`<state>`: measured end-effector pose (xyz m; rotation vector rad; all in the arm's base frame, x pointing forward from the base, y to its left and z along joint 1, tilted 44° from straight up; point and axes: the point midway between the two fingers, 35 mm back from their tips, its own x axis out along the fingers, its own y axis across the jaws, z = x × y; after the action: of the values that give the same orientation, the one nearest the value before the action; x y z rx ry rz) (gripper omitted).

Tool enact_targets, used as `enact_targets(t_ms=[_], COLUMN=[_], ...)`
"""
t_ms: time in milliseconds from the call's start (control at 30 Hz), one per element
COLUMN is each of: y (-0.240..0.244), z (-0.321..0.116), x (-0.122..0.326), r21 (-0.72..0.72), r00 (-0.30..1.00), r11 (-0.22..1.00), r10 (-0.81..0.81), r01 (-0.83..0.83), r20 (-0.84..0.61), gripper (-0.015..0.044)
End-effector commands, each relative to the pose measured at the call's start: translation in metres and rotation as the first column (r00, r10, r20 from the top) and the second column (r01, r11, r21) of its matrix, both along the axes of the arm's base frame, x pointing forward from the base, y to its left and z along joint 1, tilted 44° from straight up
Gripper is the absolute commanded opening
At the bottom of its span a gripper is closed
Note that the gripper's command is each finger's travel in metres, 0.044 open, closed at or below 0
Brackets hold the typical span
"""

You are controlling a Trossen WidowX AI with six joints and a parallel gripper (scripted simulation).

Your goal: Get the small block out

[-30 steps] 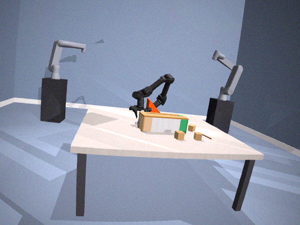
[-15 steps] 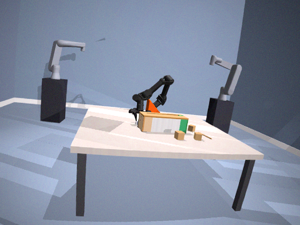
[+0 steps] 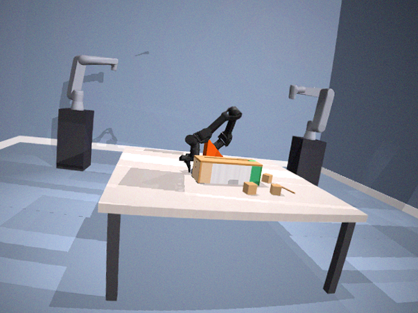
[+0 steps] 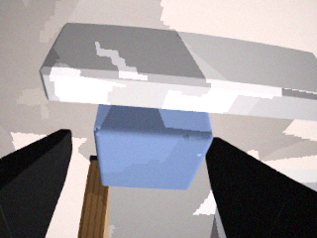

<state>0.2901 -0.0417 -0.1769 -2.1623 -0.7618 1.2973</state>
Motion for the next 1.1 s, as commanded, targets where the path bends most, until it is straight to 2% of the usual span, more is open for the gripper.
enact_targets(t_ms=[0,167,267,367,900,1067], y=[0.004,0.004,0.004,-0.003,-0.041,-0.048], z=[-0.001,-0.001,-0.001,0.004,0.044,0.056], x=[-0.003,-0.003,-0.003,-0.001,0.0,-0.003], r21=[0.013,0.013,0.013,-0.013,0.002,-0.002], r00=[1.0,1.0,1.0,1.0,1.0,0.998], r11=[1.0,1.0,1.0,1.0,1.0,0.999], r10=[-0.003,-0.003,-0.003,-0.004,0.0,-0.048], r01=[0.003,0.003,0.003,0.004,0.0,0.048], r20=[-0.009,-0.009,-0.009,0.02,-0.003,-0.045], gripper=[0.0233,0.0101,0.0081,0.0003,0.0,0.0])
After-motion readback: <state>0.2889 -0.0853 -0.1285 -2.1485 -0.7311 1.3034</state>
